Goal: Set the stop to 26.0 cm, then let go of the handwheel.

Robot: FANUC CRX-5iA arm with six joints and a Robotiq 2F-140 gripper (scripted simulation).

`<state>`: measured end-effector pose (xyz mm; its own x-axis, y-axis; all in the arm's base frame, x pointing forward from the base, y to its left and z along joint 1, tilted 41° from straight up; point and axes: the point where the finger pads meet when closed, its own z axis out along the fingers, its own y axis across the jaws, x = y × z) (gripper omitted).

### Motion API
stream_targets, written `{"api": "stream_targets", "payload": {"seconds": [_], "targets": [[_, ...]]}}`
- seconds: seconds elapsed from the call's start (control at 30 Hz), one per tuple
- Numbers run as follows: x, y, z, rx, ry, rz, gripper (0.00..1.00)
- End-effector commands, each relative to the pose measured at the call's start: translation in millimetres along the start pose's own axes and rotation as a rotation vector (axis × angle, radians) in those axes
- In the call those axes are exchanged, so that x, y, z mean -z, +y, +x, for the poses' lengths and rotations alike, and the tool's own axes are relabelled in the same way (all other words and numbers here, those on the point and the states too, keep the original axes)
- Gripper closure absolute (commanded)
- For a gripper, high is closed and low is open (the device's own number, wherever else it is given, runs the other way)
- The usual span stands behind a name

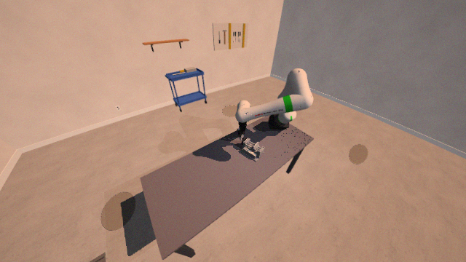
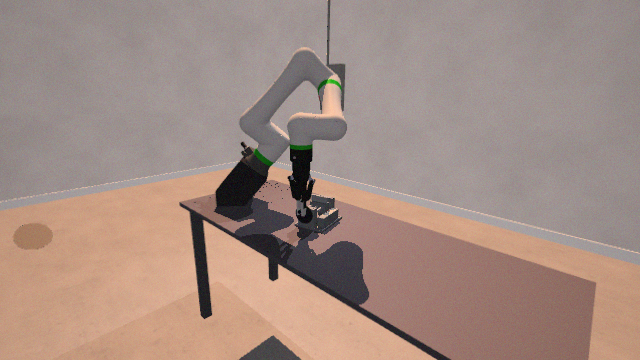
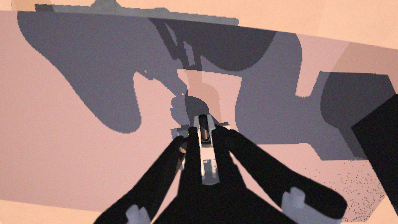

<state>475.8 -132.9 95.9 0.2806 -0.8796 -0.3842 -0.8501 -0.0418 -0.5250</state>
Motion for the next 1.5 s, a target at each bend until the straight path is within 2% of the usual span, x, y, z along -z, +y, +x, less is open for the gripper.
{"api": "stream_targets", "payload": {"seconds": [0.0, 0.53, 0.83, 1.47], "targets": [[-1, -2, 0, 0.0, 0.0, 0.0, 0.96], [-14, -17, 0, 0.0, 0.0, 0.0, 0.96], [-30, -21, 0, 0.0, 0.0, 0.0, 0.96], [-58, -1, 0, 0.0, 0.0, 0.0, 0.96]]}}
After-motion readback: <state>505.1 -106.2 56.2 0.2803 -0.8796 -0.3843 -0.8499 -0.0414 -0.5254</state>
